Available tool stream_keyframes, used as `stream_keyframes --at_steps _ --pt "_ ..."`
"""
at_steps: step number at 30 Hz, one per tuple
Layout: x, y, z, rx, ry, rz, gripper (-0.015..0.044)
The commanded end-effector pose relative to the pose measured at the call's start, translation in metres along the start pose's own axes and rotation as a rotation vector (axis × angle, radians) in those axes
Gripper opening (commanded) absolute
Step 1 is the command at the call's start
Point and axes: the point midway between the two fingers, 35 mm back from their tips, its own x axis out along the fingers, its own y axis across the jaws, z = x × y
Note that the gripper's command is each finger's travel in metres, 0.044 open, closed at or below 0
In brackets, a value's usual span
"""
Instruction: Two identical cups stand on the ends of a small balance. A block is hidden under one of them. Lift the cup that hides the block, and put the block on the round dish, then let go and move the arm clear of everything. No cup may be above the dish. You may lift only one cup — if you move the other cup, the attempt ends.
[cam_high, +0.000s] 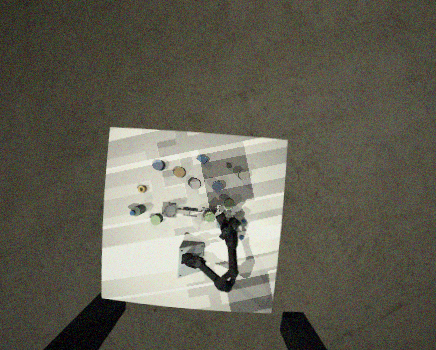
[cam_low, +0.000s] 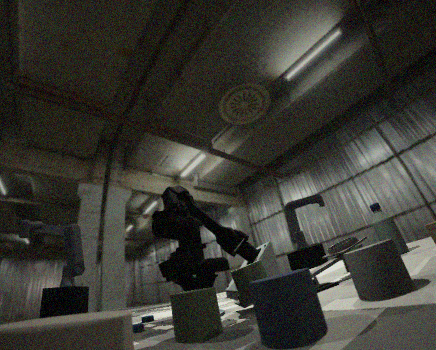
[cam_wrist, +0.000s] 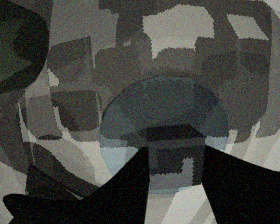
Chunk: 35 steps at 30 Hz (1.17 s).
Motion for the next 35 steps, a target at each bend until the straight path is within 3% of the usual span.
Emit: stream_keyframes --at_steps 1,11,21,27,30,35 --pt "0.0 0.0 0.0 0.002 0.0 0.0 0.0184" --pt "-0.004 0.0 0.002 0.022 -0.008 0.005 0.044" --pt "-0.056 0.001 -0.002 -0.005 0.009 0.003 0.044" --pt "-0.06 0.001 -0.002 -0.008 0.011 0.003 0.044" --pt "-0.091 0.0 -0.003 -0.014 0.014 0.002 0.044" --pt "-0.093 -0.001 -0.003 -0.015 0.013 0.002 0.044"
